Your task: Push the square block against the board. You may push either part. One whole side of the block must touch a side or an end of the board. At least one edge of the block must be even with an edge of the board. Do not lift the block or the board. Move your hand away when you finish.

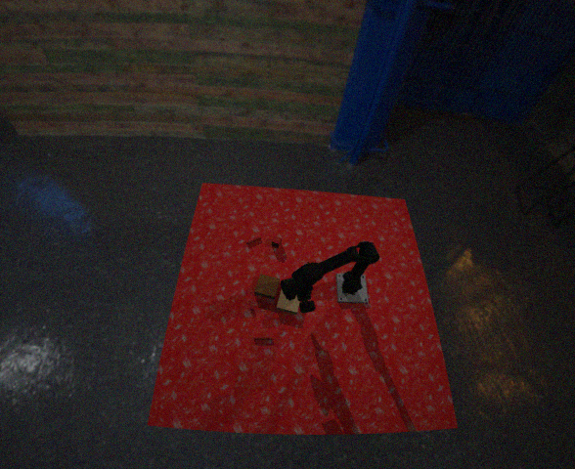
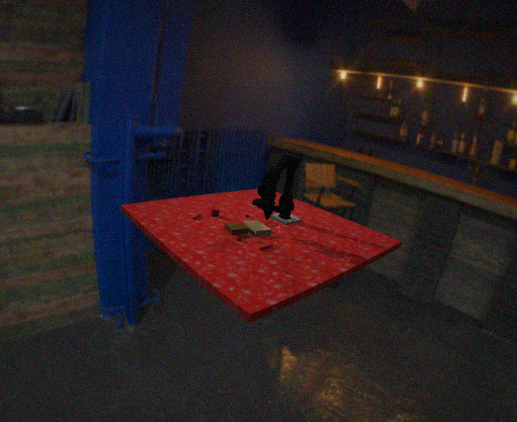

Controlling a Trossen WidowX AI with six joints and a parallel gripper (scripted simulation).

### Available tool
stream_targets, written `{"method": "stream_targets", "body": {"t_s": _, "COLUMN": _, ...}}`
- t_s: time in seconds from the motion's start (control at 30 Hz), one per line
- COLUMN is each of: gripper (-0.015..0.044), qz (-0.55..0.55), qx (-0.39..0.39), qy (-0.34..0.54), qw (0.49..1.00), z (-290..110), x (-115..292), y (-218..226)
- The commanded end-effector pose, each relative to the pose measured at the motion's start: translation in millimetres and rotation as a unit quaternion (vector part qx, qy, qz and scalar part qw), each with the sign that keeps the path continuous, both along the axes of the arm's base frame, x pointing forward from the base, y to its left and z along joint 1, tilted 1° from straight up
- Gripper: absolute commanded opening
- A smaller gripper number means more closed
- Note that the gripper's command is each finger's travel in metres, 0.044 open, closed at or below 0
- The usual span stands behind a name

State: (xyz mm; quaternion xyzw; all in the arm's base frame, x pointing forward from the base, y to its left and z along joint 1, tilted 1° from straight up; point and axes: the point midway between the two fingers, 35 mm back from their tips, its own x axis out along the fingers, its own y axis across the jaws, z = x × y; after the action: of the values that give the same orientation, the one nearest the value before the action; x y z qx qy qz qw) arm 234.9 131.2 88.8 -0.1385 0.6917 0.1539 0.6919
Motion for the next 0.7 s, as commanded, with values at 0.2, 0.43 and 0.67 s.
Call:
{"method": "stream_targets", "body": {"t_s": 0.2, "gripper": 0.0, "qz": -0.163, "qx": 0.0, "qy": 0.0, "qw": 0.987, "z": -4, "x": -21, "y": -28}}
{"method": "stream_targets", "body": {"t_s": 0.43, "gripper": 0.0, "qz": -0.221, "qx": -0.001, "qy": 0.002, "qw": 0.975, "z": -7, "x": -30, "y": -38}}
{"method": "stream_targets", "body": {"t_s": 0.67, "gripper": 0.0, "qz": -0.221, "qx": -0.001, "qy": 0.002, "qw": 0.975, "z": -60, "x": -30, "y": -37}}
